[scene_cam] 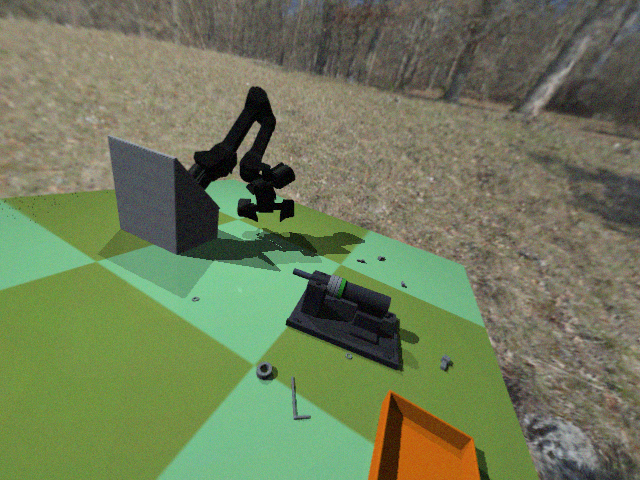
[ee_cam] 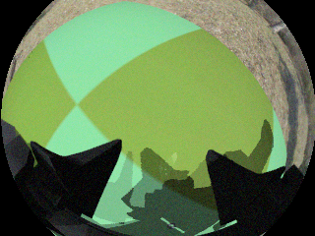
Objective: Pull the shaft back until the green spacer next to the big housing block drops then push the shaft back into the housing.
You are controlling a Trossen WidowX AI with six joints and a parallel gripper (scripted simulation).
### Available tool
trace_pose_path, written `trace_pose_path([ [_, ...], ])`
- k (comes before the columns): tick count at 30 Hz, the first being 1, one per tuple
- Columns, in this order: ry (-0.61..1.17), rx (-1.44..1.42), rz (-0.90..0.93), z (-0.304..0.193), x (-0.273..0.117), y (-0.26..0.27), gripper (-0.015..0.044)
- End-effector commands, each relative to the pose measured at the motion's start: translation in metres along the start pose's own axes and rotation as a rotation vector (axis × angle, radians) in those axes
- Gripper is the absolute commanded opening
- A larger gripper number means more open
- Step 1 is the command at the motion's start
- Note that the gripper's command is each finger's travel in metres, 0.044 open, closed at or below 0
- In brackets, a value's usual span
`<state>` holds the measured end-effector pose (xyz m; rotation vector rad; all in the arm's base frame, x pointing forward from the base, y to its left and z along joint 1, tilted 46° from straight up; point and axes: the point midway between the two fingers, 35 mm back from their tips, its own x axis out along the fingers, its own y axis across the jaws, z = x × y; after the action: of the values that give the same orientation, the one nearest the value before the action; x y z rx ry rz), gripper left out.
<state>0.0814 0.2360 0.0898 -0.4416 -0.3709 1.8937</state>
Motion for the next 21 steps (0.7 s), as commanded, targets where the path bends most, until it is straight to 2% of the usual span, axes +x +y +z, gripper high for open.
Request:
trace_pose_path([
  [1,0.006,-0.01,-0.007,-0.002,-0.001,-0.002,0.0426],
  [5,0.133,-0.216,-0.121,-0.038,-0.02,-0.037,0.044],
  [10,0.36,-0.496,-0.221,-0.094,-0.063,-0.077,0.044],
  [21,0.689,-0.867,-0.206,-0.165,-0.137,-0.098,0.044],
])
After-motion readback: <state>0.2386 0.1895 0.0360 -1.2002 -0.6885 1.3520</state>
